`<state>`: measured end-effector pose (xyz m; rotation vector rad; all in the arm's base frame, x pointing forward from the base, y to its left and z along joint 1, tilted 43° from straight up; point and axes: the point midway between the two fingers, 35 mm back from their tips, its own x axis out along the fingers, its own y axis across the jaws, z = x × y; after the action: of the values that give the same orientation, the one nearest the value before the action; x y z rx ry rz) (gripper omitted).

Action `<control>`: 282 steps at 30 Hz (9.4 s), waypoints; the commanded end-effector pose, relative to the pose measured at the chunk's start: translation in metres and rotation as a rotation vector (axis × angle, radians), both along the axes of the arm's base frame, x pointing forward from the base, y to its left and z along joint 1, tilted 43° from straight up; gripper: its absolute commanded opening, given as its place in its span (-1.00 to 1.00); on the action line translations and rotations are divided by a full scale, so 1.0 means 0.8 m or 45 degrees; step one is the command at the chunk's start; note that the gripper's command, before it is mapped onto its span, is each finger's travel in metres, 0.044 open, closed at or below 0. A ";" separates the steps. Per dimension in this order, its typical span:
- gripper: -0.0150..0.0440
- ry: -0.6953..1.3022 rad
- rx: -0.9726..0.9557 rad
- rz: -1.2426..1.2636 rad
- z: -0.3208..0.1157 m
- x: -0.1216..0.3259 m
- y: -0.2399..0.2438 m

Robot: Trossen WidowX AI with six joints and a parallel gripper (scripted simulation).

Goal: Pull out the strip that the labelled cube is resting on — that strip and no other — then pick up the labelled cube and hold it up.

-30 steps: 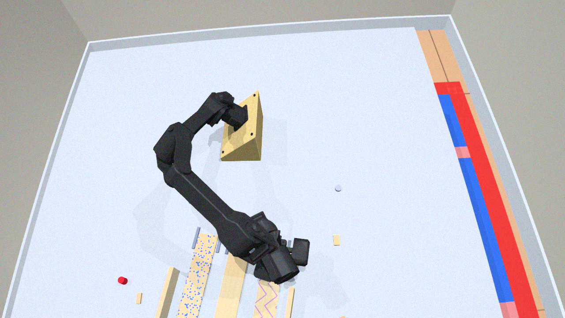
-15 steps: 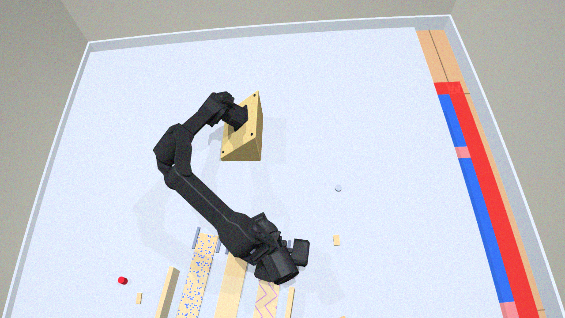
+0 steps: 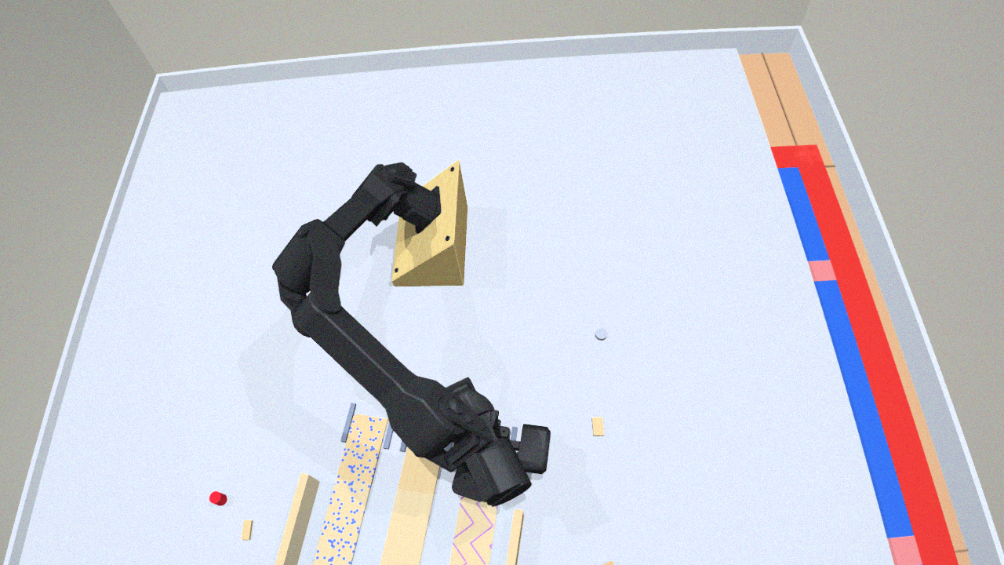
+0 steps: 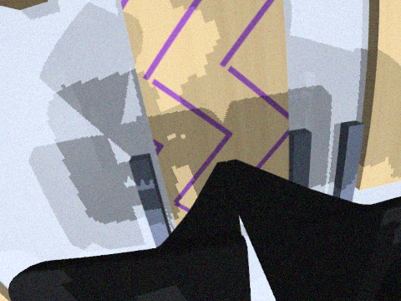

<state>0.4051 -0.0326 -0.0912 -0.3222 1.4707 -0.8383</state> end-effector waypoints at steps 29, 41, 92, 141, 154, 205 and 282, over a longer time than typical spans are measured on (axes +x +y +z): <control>-0.49 0.001 -0.003 0.005 -0.004 0.000 -0.002; -0.49 0.003 -0.002 0.005 -0.008 -0.021 0.005; -0.49 0.008 0.001 0.005 -0.023 -0.114 0.033; -0.49 0.013 0.004 0.005 -0.036 -0.204 0.062; -0.49 0.014 0.005 0.005 -0.039 -0.225 0.069; 1.00 -0.108 -0.017 -0.120 0.039 -0.038 0.058; -0.49 -0.114 -0.017 -0.126 0.028 0.014 0.005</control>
<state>0.4235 -0.0371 -0.0760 -0.2216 1.4090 -0.9366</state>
